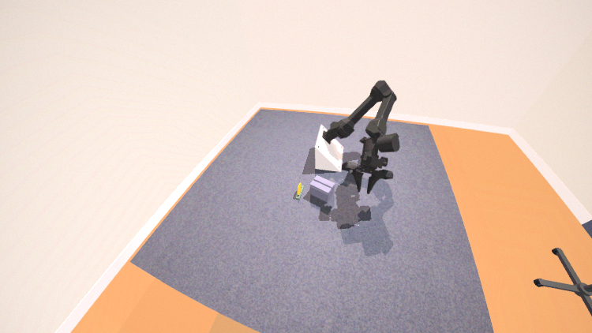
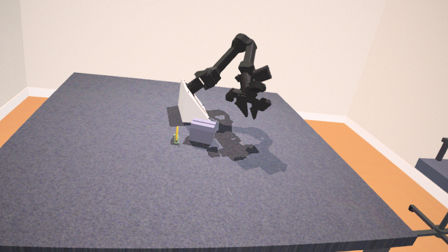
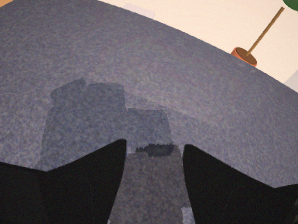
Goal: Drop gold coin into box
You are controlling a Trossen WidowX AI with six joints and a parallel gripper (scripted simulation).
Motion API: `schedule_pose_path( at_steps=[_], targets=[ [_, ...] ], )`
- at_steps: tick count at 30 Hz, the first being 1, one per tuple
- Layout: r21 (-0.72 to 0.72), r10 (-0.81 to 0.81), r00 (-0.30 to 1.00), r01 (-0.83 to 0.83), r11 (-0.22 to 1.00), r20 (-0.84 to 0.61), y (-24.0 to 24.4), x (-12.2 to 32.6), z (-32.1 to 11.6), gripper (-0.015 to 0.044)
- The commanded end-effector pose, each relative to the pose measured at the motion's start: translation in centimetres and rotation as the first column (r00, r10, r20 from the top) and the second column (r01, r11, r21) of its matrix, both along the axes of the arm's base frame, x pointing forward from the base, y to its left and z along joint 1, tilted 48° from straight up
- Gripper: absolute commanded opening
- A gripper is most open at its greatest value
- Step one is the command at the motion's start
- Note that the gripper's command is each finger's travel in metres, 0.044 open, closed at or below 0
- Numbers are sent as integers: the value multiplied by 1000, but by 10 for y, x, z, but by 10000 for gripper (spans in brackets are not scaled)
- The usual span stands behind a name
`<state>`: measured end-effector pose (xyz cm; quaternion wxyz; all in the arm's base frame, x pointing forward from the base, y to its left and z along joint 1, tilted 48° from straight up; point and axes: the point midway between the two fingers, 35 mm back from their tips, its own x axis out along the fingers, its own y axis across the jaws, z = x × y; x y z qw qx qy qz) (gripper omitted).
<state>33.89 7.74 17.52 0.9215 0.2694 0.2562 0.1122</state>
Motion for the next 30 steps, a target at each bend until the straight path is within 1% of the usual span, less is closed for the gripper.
schedule_pose_path(
  at_steps=[1, 4, 7, 10, 13, 17, 22, 28, 30],
  targets=[
    [-116, 28, 983, -49, 992, -180, -26, 15, -39, 161],
    [-163, 60, 941, -121, 979, -334, -51, 20, -70, 161],
    [-155, 107, 875, -202, 967, -472, -75, 20, -99, 161],
    [-96, 171, 795, -276, 956, -582, -99, 14, -125, 161],
    [-1, 249, 713, -330, 944, -655, -121, 5, -147, 161],
    [154, 364, 624, -365, 918, -692, -147, -9, -171, 161],
    [357, 506, 564, -360, 862, -653, -175, -28, -193, 161],
    [383, 523, 561, -356, 852, -642, -181, -31, -197, 161],
    [383, 523, 561, -356, 852, -641, -173, -31, -206, 161]
  ],
)
